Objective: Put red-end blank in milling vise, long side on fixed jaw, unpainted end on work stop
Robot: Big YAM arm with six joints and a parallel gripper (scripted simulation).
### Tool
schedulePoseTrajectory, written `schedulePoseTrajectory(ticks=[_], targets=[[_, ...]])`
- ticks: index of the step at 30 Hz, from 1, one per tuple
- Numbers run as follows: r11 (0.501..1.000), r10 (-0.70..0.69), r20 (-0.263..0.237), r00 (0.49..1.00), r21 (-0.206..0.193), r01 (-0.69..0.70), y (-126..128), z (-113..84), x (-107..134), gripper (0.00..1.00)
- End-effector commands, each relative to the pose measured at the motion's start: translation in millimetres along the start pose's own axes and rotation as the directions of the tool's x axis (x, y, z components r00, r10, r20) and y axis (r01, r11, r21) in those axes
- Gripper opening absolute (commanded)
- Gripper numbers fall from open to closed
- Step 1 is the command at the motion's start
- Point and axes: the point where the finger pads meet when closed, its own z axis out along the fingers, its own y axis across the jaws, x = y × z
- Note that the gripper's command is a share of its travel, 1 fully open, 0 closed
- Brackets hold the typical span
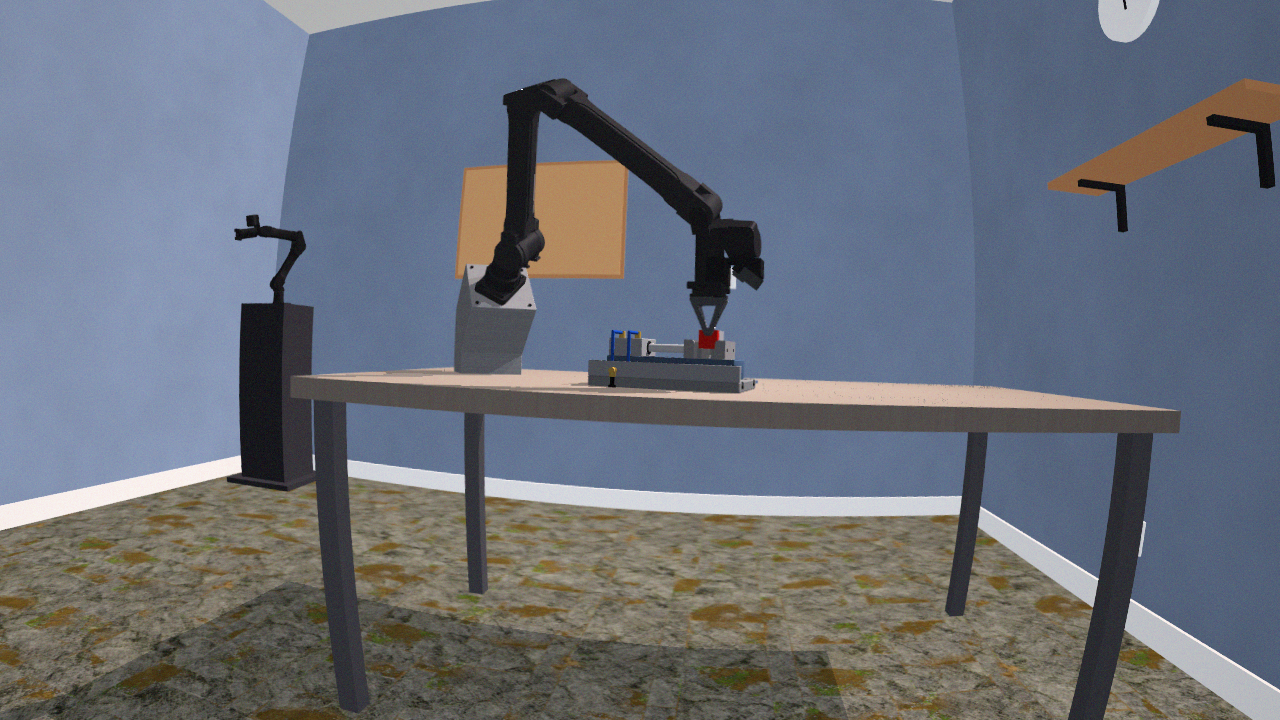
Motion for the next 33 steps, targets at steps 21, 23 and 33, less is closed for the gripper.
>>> schedulePoseTrajectory(ticks=[21,23,33], targets=[[1.0,-0.003,0.007,1.0,-0.009,0.003,18.9,0.5,0.5,0.0],[1.0,-0.003,0.007,1.0,-0.01,0.003,19.3,0.5,0.4,0.0],[1.0,-0.004,0.005,1.0,-0.011,0.005,21.9,2.0,0.8,0.0]])
